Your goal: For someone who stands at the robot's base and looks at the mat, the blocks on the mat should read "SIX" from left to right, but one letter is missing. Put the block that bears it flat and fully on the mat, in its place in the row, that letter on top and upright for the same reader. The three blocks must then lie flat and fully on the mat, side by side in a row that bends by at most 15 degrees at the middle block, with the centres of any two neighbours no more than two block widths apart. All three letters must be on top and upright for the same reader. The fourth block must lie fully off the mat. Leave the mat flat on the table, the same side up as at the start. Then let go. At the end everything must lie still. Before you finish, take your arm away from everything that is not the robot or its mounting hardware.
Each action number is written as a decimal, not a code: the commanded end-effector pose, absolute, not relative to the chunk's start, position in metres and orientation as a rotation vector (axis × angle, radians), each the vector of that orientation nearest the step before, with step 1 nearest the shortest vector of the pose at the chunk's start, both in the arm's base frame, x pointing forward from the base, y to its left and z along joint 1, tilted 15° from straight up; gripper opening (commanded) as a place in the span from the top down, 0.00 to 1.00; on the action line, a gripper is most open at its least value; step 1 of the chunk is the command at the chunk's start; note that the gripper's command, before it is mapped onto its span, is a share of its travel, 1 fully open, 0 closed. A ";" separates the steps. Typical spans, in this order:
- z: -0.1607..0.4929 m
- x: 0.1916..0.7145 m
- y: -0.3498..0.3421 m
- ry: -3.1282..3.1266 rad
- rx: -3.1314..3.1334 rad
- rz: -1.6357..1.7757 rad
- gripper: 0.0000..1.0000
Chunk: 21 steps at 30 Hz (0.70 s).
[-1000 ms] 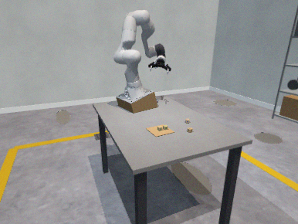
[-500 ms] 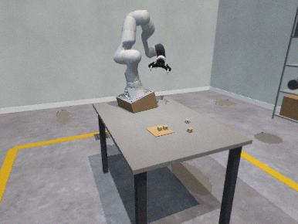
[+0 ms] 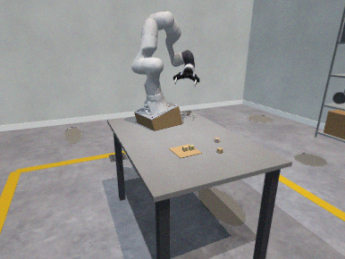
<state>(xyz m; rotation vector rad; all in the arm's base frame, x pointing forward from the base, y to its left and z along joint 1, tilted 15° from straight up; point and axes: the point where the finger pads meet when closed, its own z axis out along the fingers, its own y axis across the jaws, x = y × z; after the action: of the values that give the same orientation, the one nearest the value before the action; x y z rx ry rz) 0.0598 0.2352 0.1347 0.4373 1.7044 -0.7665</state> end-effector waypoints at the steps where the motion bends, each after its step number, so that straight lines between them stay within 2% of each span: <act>1: 0.125 0.061 0.236 1.681 0.579 -0.689 0.00; 21: 0.106 0.074 0.238 1.592 0.902 -0.574 0.00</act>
<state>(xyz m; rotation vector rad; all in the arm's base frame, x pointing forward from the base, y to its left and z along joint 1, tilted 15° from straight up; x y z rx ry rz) 0.0758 0.2363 0.1113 0.8177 1.6274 -0.6375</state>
